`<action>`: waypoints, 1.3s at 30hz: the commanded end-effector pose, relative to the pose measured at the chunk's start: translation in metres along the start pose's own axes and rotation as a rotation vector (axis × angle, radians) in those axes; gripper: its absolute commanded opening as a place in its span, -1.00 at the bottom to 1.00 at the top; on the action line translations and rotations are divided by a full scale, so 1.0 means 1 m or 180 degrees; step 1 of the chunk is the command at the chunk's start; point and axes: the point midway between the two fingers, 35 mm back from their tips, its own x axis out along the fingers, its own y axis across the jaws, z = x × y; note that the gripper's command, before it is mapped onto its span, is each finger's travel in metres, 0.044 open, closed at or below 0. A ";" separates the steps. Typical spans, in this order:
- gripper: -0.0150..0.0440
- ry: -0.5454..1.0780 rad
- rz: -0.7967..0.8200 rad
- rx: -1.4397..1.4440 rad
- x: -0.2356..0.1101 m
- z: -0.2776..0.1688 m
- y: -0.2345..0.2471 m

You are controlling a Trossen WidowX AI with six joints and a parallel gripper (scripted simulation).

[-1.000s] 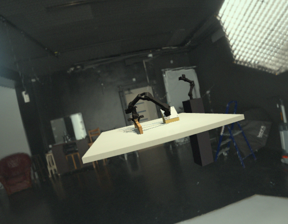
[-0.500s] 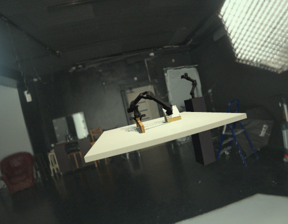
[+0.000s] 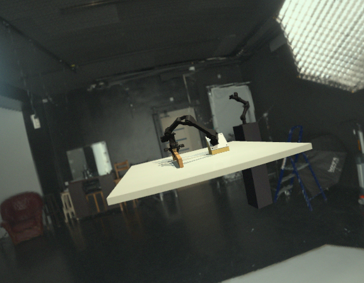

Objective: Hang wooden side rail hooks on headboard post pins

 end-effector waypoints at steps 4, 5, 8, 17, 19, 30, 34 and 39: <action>-0.49 0.0025 -0.0043 0.0011 -0.006 -0.005 -0.001; -0.49 0.0025 -0.0044 0.0011 -0.006 -0.005 -0.001; -0.49 0.0025 -0.0044 0.0011 -0.006 -0.006 -0.001; -0.49 0.0026 -0.0044 0.0011 -0.006 -0.006 -0.002; -0.49 0.0026 -0.0044 0.0011 -0.006 -0.007 -0.001; -0.49 0.0026 -0.0044 0.0011 -0.006 -0.008 -0.001; -0.49 0.0026 -0.0044 0.0011 -0.006 -0.008 -0.001; -0.49 0.0026 -0.0044 0.0011 -0.006 -0.009 -0.002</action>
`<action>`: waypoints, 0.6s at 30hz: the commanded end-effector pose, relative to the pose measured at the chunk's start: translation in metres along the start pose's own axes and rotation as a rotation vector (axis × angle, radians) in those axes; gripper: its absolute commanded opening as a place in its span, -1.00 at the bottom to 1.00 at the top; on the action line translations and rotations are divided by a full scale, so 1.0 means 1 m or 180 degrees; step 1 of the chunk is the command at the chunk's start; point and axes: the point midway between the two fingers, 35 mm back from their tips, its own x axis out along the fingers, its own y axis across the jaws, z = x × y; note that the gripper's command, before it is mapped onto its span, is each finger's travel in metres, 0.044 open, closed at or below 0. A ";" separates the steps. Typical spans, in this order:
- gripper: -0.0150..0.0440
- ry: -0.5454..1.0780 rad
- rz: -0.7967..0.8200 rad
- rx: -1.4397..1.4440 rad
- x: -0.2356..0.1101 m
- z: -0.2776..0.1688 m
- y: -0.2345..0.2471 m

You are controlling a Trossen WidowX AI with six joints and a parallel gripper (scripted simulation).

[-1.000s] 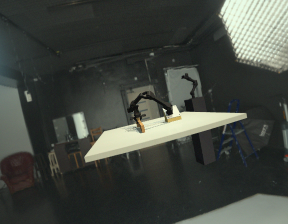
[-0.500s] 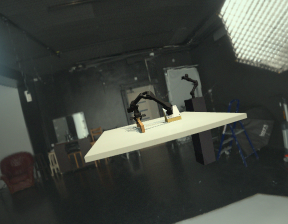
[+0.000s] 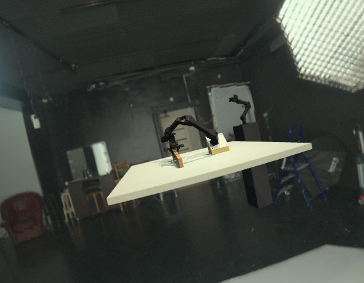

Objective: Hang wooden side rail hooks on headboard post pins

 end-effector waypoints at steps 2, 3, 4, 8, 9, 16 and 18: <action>-0.49 0.0028 -0.0045 0.0010 -0.007 -0.005 -0.002; -0.49 0.0028 -0.0045 0.0010 -0.007 -0.005 -0.001; -0.49 0.0028 -0.0045 0.0010 -0.007 -0.005 -0.001; -0.49 0.0028 -0.0045 0.0010 -0.007 -0.005 -0.001; -0.49 0.0028 -0.0045 0.0010 -0.007 -0.005 -0.001; -0.49 0.0028 -0.0045 0.0010 -0.006 -0.006 -0.001; -0.49 0.0028 -0.0045 0.0010 -0.006 -0.006 -0.001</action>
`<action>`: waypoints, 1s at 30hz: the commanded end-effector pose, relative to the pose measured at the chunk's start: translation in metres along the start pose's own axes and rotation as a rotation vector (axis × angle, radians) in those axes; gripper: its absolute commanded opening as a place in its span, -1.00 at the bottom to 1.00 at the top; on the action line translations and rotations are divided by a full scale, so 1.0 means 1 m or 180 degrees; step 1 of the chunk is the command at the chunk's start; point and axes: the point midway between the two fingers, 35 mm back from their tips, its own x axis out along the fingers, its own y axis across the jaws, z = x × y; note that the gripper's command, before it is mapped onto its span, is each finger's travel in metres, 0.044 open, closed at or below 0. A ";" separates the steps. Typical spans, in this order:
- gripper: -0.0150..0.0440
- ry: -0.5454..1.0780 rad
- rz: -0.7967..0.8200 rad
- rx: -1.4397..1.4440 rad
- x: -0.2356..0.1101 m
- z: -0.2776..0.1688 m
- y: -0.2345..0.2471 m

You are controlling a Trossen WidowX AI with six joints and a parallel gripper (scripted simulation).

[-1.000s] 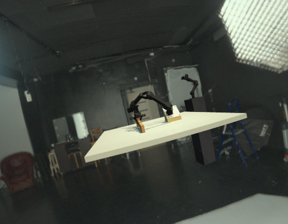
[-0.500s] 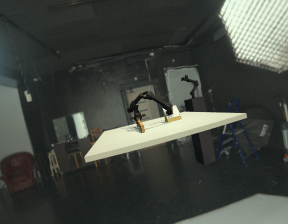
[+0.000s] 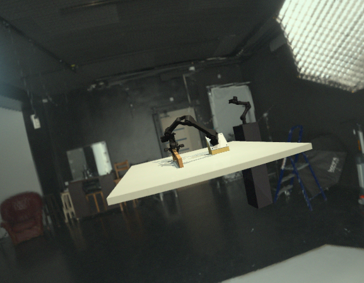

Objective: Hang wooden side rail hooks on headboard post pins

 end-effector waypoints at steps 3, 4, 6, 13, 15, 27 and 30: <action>-0.49 0.0028 -0.0046 0.0008 -0.006 -0.005 -0.002; -0.49 0.0028 -0.0046 0.0008 -0.006 -0.005 -0.002; -0.49 0.0028 -0.0046 0.0008 -0.007 -0.005 -0.002; -0.49 0.0028 -0.0046 0.0008 -0.007 -0.006 -0.001; -0.49 0.0028 -0.0046 0.0008 -0.007 -0.006 -0.001; -0.49 0.0028 -0.0046 0.0008 -0.006 -0.007 -0.002; -0.49 0.0028 -0.0046 0.0008 -0.007 -0.007 -0.002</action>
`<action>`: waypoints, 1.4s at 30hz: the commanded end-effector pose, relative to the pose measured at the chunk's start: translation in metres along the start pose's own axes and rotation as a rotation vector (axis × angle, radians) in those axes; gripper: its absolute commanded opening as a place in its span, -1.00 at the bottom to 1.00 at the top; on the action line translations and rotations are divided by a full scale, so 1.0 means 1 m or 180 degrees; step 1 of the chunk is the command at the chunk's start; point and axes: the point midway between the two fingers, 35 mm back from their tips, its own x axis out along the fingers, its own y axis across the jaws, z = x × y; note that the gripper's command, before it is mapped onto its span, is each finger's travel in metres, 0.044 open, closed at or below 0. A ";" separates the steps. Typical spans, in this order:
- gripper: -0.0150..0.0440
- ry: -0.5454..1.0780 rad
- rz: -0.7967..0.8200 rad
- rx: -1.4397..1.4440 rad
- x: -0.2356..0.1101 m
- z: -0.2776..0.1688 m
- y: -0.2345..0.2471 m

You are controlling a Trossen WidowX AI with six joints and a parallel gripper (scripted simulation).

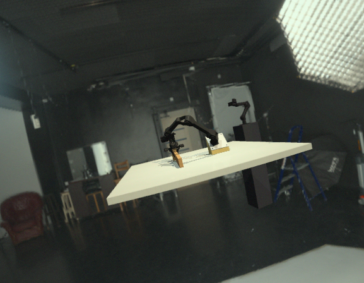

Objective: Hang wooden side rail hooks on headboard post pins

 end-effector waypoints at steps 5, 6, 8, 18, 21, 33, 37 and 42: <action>-0.49 0.0028 -0.0045 0.0012 -0.007 -0.005 -0.001; -0.49 0.0028 -0.0045 0.0012 -0.007 -0.005 -0.001; -0.49 0.0028 -0.0045 0.0012 -0.007 -0.005 -0.001; -0.49 0.0028 -0.0045 0.0012 -0.006 -0.006 -0.001; -0.49 0.0028 -0.0045 0.0012 -0.007 -0.007 -0.002; -0.49 0.0028 -0.0045 0.0012 -0.007 -0.008 -0.001; -0.49 0.0028 -0.0045 0.0012 -0.006 -0.008 -0.001; -0.49 0.0029 -0.0045 0.0012 -0.007 -0.009 -0.001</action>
